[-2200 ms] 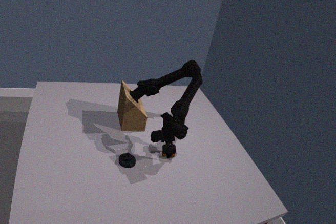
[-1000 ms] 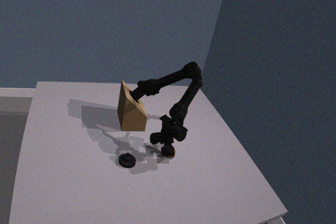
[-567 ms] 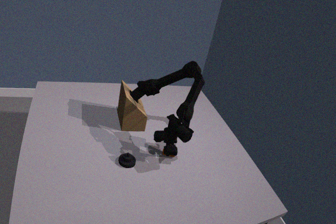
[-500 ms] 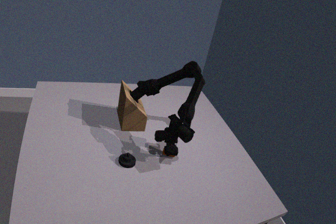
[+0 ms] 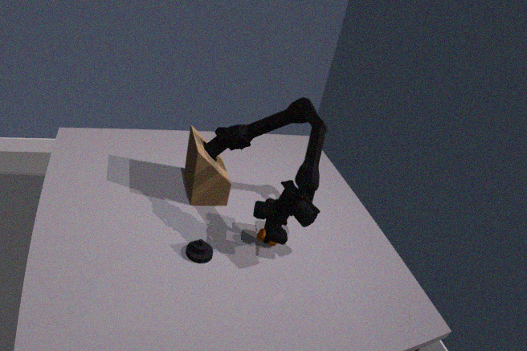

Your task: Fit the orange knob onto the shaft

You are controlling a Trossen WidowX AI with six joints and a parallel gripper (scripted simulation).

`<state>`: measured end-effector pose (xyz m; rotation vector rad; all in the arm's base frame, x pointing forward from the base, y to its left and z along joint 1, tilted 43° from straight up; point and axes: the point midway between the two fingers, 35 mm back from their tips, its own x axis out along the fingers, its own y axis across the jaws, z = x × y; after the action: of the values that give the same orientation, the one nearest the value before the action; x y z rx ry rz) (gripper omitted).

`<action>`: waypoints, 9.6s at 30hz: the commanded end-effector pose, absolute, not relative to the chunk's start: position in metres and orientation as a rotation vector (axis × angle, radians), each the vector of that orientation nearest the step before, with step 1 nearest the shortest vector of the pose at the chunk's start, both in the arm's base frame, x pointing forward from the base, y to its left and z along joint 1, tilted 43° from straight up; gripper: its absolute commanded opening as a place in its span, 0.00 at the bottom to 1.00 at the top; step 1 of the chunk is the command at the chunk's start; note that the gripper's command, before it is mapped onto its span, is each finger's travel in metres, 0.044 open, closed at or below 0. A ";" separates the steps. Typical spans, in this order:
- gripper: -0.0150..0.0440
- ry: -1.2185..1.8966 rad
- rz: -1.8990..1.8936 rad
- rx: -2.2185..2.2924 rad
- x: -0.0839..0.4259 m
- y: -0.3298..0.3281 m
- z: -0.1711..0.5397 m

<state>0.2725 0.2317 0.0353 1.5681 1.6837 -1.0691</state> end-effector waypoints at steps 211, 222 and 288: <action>1.00 1.531 0.709 0.483 0.285 0.235 0.103; 1.00 1.531 0.709 0.483 0.284 0.247 0.090; 0.25 1.521 0.710 0.465 0.296 0.200 0.132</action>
<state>0.2947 0.2145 0.1117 0.4565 1.5345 0.7017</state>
